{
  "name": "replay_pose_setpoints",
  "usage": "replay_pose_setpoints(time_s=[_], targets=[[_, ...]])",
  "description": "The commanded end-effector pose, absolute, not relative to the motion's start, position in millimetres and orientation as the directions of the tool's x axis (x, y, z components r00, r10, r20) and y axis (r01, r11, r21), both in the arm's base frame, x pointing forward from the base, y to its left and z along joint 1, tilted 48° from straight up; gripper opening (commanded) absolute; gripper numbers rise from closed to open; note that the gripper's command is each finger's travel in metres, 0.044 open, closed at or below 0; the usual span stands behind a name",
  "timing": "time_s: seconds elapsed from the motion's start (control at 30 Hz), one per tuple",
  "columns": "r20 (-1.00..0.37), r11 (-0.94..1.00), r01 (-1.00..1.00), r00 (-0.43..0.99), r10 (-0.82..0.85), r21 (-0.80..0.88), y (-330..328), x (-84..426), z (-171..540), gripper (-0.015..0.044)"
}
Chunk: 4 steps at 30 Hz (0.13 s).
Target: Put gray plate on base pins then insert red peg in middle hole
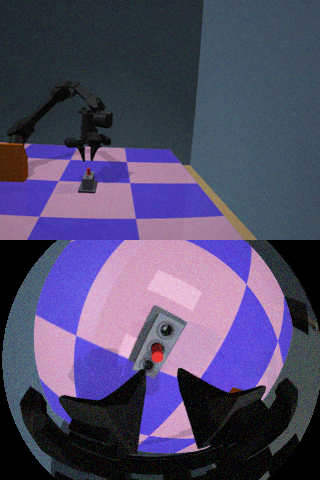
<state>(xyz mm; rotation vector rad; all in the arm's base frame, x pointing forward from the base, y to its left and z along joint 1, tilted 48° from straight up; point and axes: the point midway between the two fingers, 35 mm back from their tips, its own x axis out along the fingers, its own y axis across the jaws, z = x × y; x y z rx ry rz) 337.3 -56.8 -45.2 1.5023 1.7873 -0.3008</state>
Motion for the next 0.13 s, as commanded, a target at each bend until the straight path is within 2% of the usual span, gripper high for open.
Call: replay_pose_setpoints(time_s=[0.0,0.1], targets=[[-0.681,0.285,0.914,-0.012,0.733,0.290,-59.1,337.5,-43.1,0.0150],[-0.681,0.285,0.914,-0.012,0.732,0.290,-60.4,337.2,-41.5,0.0150]])
